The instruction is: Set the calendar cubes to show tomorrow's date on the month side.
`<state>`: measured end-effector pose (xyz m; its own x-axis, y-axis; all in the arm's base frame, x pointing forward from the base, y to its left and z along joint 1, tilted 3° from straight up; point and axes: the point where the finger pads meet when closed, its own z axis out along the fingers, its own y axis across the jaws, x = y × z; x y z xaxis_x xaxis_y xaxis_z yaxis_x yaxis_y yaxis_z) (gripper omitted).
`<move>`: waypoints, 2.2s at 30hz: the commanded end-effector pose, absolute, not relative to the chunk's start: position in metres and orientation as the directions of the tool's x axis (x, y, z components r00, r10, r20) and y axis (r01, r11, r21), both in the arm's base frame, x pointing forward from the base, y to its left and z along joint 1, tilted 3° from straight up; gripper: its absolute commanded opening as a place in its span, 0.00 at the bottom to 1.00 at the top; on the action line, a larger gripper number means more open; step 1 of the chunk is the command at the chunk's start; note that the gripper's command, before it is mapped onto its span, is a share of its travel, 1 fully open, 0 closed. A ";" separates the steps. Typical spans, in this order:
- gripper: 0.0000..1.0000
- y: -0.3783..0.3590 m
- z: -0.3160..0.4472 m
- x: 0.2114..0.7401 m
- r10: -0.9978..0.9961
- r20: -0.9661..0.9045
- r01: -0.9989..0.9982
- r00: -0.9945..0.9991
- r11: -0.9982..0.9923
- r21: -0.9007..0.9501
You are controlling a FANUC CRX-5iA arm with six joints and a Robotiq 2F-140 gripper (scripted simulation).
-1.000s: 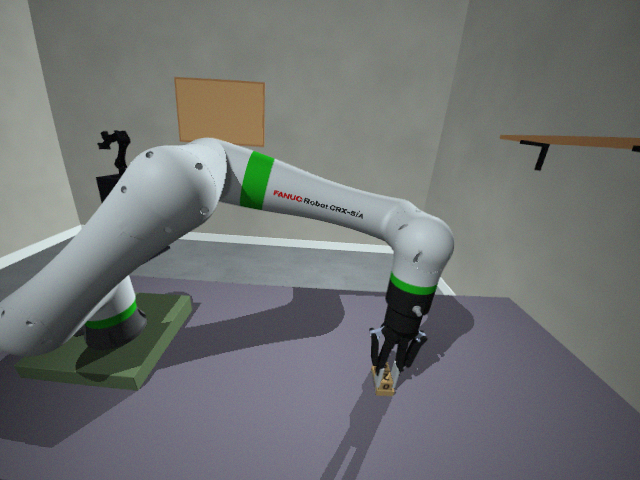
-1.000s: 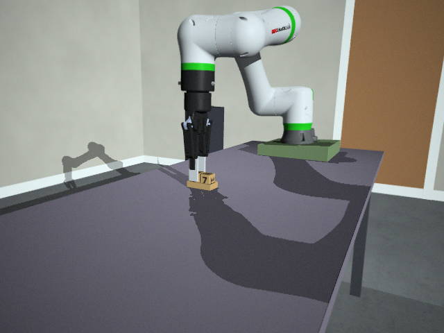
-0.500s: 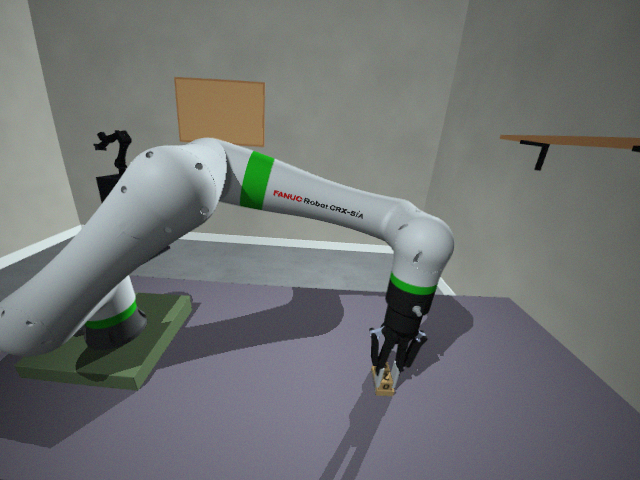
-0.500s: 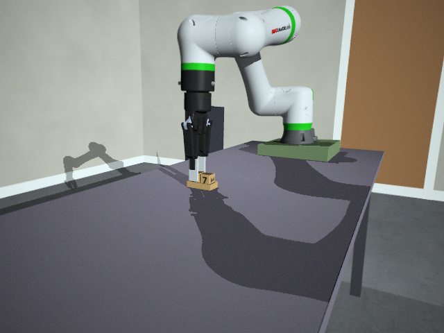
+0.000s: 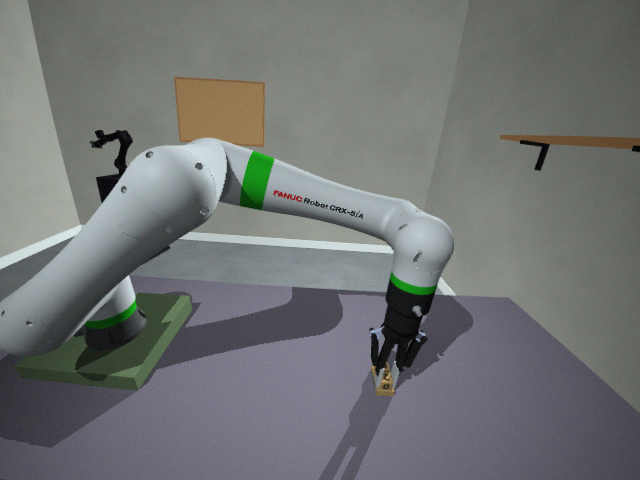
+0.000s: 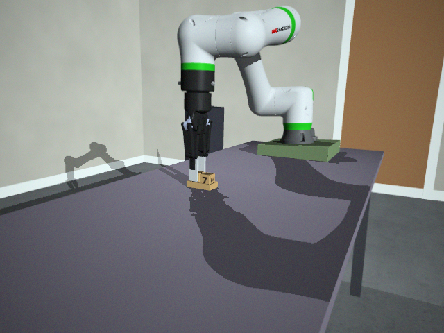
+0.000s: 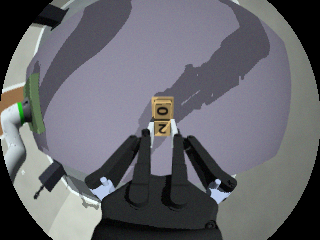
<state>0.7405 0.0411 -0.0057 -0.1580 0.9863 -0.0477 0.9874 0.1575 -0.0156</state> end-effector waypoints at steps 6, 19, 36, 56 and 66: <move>0.25 0.041 -0.005 0.741 0.986 -0.048 0.987 -0.158 0.157 -0.015; 0.30 0.041 -0.005 0.741 0.986 -0.048 0.987 -0.158 0.157 -0.015; 0.36 0.041 -0.005 0.741 0.986 -0.048 0.987 -0.158 0.157 -0.015; 0.36 0.044 0.060 0.741 0.986 -0.048 0.987 -0.158 0.157 -0.015; 0.36 0.045 0.083 0.741 0.986 -0.048 0.987 -0.158 0.157 -0.015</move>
